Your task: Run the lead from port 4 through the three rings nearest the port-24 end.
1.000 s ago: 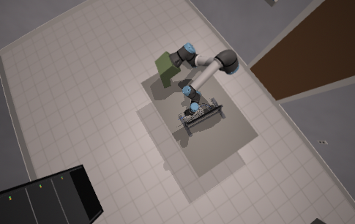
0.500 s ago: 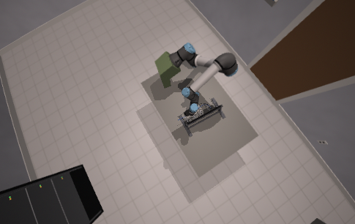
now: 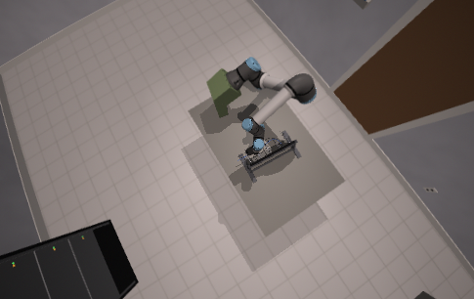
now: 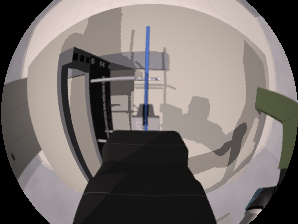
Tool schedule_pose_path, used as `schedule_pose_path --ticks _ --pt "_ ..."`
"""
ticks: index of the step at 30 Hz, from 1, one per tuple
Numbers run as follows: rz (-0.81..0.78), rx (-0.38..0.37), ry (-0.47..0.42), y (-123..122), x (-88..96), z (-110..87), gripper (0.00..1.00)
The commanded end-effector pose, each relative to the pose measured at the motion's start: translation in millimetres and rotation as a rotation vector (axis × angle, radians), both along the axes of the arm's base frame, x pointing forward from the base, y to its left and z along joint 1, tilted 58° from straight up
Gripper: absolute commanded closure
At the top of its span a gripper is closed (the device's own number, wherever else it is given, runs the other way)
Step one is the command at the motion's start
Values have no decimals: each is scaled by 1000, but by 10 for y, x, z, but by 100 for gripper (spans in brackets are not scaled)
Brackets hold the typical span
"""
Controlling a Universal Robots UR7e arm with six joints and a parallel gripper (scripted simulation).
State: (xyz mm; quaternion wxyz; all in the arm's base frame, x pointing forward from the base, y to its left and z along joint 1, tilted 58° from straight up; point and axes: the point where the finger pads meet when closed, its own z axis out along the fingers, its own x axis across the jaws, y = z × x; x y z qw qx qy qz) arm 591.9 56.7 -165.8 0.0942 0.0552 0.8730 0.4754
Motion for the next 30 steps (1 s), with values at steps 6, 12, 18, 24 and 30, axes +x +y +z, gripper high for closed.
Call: schedule_pose_path --ticks 6,12,18,24,30 --pt "-1 0 -1 51 19 -34 100" --pt "-1 0 -1 72 25 -48 100" --pt "-1 0 -1 79 27 -52 100" --pt "-1 0 -1 79 27 -53 100" --pt "-1 0 -1 77 39 -51 100"
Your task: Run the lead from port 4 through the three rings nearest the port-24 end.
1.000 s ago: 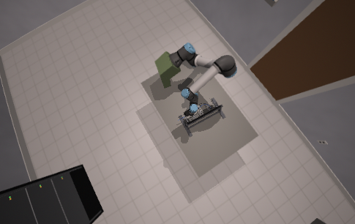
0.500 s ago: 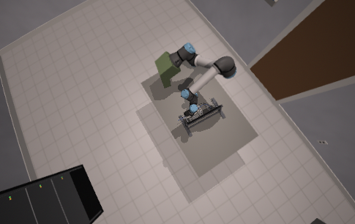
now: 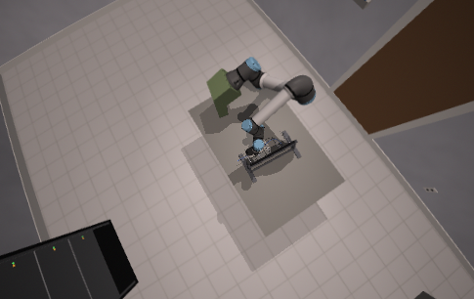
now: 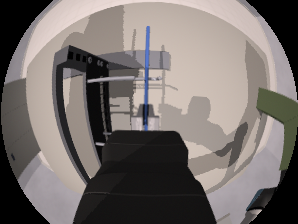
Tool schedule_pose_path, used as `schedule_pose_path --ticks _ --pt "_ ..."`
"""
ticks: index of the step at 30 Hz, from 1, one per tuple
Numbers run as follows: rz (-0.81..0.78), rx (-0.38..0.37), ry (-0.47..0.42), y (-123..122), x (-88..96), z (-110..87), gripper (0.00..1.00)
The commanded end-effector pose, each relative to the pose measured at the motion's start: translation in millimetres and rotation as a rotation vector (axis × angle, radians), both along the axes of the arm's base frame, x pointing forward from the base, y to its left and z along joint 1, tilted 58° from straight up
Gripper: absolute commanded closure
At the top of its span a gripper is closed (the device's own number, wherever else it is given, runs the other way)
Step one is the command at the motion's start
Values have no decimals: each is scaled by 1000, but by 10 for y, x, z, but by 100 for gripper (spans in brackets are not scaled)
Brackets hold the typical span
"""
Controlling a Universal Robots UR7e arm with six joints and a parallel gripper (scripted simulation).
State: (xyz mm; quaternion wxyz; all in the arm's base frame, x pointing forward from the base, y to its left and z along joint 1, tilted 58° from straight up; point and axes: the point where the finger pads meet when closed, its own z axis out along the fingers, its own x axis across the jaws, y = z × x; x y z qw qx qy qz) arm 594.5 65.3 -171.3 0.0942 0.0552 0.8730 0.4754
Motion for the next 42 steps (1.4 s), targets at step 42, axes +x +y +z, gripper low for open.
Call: schedule_pose_path --ticks 42 --pt "-1 0 -1 -81 391 48 100"
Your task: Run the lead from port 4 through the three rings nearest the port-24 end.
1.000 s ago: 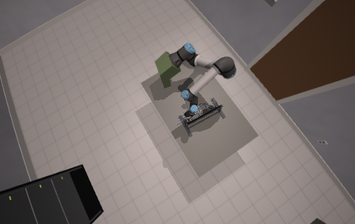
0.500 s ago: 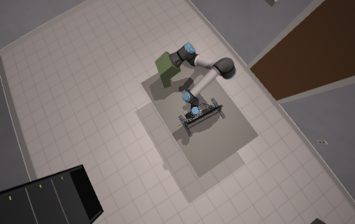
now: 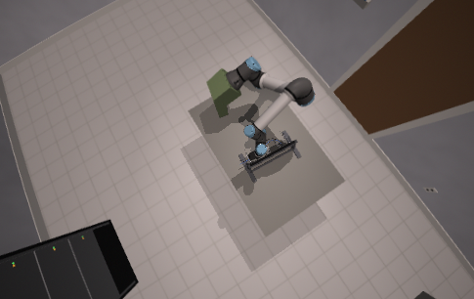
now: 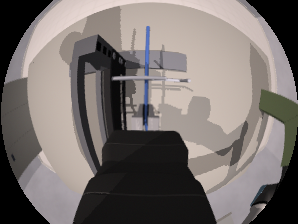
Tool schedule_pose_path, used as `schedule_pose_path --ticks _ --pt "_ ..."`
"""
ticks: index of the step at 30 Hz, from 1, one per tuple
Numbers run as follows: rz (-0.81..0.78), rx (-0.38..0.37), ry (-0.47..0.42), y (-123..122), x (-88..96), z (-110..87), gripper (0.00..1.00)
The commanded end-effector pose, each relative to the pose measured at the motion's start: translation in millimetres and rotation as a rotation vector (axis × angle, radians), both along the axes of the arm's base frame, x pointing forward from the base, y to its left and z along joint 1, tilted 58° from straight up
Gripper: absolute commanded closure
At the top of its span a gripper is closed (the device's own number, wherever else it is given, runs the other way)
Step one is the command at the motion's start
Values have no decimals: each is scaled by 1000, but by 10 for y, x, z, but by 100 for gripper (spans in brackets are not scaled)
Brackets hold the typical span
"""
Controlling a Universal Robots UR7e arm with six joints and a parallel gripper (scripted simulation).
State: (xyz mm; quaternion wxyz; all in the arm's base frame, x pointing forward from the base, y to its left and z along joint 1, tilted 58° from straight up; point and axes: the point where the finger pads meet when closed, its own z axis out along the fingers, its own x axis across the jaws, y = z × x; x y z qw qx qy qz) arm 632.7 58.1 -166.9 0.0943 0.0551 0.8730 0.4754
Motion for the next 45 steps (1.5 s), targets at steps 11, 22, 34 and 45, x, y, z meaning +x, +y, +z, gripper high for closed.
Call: schedule_pose_path --ticks 11,22,34,45 --pt "-1 0 -1 -9 10 4 100" --pt "-1 0 -1 -9 10 4 33" --pt "-1 0 -1 -9 10 4 33" --pt "-1 0 -1 -9 10 4 33"
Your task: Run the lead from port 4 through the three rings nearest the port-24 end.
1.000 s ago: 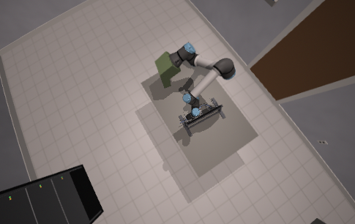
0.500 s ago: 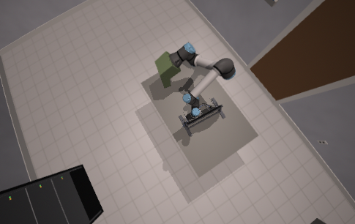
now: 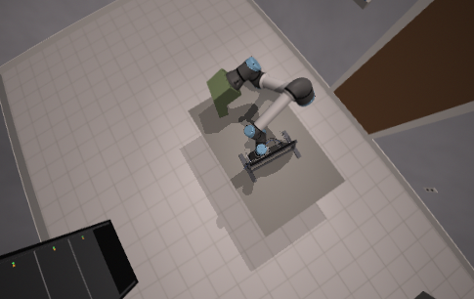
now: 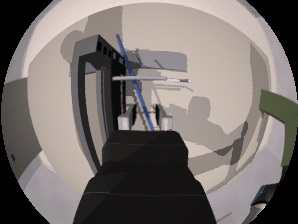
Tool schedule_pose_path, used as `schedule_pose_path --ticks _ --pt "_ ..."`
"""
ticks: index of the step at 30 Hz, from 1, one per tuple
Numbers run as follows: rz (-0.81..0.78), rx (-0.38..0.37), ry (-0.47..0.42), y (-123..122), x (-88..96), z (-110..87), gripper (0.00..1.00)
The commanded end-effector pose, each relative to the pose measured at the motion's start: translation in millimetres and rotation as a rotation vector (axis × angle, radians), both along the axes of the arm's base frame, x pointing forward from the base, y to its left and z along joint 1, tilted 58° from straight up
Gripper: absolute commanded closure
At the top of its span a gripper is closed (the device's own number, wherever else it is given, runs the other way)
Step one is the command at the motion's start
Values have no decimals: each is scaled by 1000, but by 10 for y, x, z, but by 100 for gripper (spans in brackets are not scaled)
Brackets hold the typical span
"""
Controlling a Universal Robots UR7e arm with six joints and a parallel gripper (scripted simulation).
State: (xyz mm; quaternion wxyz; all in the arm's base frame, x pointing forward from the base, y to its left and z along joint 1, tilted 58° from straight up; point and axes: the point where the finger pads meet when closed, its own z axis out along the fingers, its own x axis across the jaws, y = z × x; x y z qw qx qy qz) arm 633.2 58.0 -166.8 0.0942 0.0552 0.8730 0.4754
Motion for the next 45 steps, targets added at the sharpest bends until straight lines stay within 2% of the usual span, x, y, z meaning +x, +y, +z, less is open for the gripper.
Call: schedule_pose_path --ticks 1,22,45 --pt "-1 0 -1 -8 4 4 33" --pt "-1 -1 -1 -88 -17 55 33" --pt "-1 0 -1 -582 -149 375 33"
